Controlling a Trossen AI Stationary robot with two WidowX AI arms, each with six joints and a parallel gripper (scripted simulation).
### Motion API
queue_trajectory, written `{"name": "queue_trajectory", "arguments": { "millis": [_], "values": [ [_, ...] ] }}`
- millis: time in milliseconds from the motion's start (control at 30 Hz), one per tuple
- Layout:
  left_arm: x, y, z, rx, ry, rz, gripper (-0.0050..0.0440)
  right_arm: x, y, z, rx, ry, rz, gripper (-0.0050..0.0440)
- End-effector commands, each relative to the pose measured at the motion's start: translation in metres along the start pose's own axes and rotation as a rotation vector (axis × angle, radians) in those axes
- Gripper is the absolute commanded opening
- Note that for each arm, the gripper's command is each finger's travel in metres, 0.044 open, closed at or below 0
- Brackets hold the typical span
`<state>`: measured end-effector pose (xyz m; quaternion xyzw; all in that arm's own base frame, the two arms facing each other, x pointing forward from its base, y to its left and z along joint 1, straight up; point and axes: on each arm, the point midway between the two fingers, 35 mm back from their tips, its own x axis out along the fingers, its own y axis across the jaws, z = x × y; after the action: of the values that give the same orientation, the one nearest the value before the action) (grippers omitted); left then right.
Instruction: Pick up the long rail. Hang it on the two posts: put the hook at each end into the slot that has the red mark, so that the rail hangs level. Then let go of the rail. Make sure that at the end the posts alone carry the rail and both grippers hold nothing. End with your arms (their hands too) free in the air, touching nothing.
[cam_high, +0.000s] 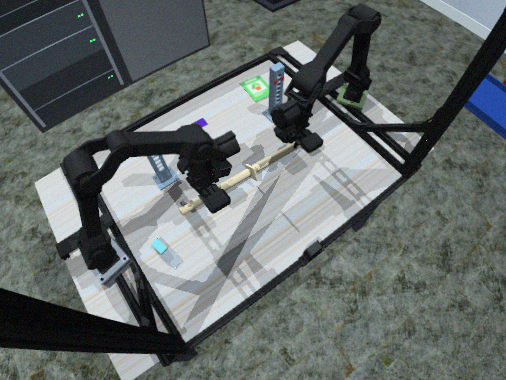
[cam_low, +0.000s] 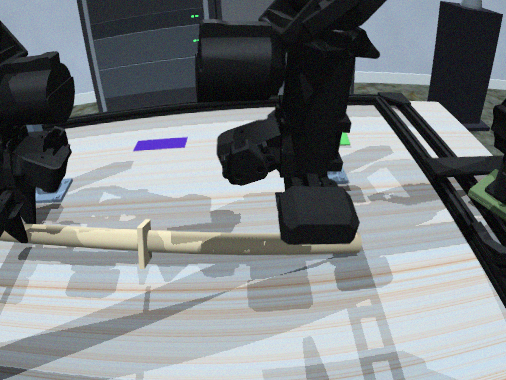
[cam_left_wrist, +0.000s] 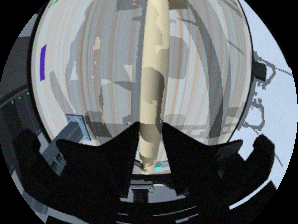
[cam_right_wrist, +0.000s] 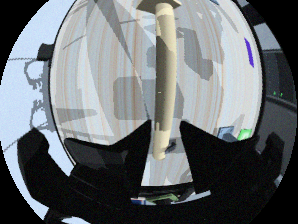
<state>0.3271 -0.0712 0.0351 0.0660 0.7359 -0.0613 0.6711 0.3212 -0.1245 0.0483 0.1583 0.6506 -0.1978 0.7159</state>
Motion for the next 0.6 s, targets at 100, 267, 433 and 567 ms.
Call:
{"name": "queue_trajectory", "arguments": {
  "millis": [100,267,433,567],
  "values": [
    [-0.001,0.001,0.001,0.001,-0.004,0.001,0.0,0.0,-0.002,-0.002,-0.009,-0.013,0.034,0.016],
    [-0.001,0.001,0.001,0.001,-0.004,0.001,0.0,0.007,-0.002,-0.002,-0.009,-0.013,0.034,0.016],
    [-0.001,0.001,0.001,0.001,-0.004,0.001,0.0,0.013,-0.002,-0.003,-0.009,-0.013,0.034,0.016],
    [-0.001,0.001,0.001,0.001,-0.004,0.001,0.0,0.02,-0.002,-0.003,-0.009,-0.012,0.034,0.016]
  ]
}}
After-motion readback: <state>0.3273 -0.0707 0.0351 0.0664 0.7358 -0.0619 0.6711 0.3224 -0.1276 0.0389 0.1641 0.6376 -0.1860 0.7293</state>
